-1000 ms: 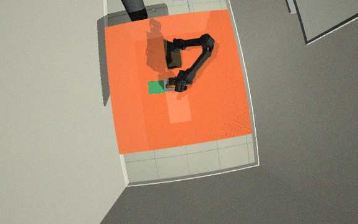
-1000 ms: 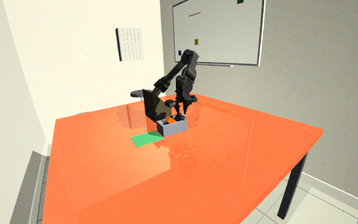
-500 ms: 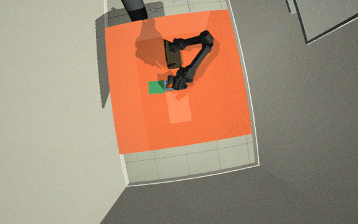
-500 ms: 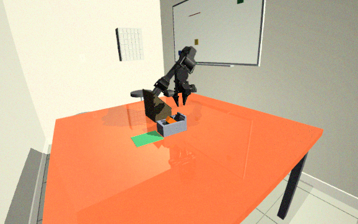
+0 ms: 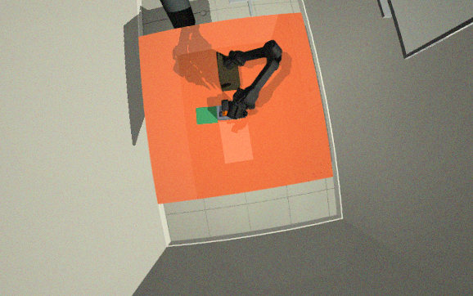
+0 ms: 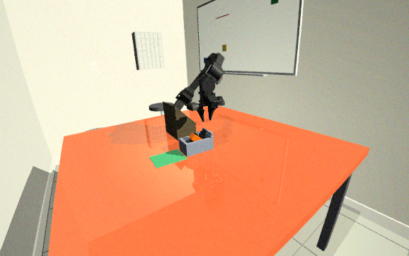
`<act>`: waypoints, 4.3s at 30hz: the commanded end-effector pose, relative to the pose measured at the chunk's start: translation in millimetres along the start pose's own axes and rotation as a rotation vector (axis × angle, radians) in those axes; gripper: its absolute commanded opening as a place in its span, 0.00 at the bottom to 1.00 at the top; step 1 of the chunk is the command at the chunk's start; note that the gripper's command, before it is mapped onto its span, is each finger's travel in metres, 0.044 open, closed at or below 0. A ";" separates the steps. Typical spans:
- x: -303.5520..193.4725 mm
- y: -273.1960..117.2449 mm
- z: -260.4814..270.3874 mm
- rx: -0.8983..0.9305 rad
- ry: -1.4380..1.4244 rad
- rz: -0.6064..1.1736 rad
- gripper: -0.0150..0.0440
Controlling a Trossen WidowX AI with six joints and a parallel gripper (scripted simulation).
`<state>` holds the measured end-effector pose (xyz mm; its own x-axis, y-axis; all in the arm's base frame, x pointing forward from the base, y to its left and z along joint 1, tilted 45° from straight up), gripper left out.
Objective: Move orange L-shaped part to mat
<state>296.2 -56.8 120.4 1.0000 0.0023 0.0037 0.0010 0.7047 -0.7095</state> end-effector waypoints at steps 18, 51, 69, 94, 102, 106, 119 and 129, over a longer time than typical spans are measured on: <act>8.1 -3.1 -46.8 -0.006 -0.997 0.005 0.73; 9.2 27.1 -75.0 -0.003 -1.578 0.007 0.73; 9.9 53.6 -75.4 -0.003 -1.578 0.006 0.73; 10.1 71.6 -73.6 -0.010 -1.588 0.006 0.52; 10.1 71.6 -73.6 -0.010 -1.588 0.006 0.43; 10.1 71.6 -73.6 -0.010 -1.588 0.006 0.25; 9.8 60.5 -74.4 -0.006 -1.583 0.006 0.25; 9.5 44.7 -74.9 -0.004 -1.580 0.007 0.25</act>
<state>305.2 -74.4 30.2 -0.0052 0.7099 0.7043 -0.0043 0.7043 -0.7099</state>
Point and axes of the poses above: the point midway between the two fingers, 35 mm back from their tips, its own y axis out along the fingers, its own z axis across the jaws, x = y × z, the point moved 10 cm from there along -y, back along the fingers, and after that the axes turned 1 degree about -y, right-handed, at the moved point
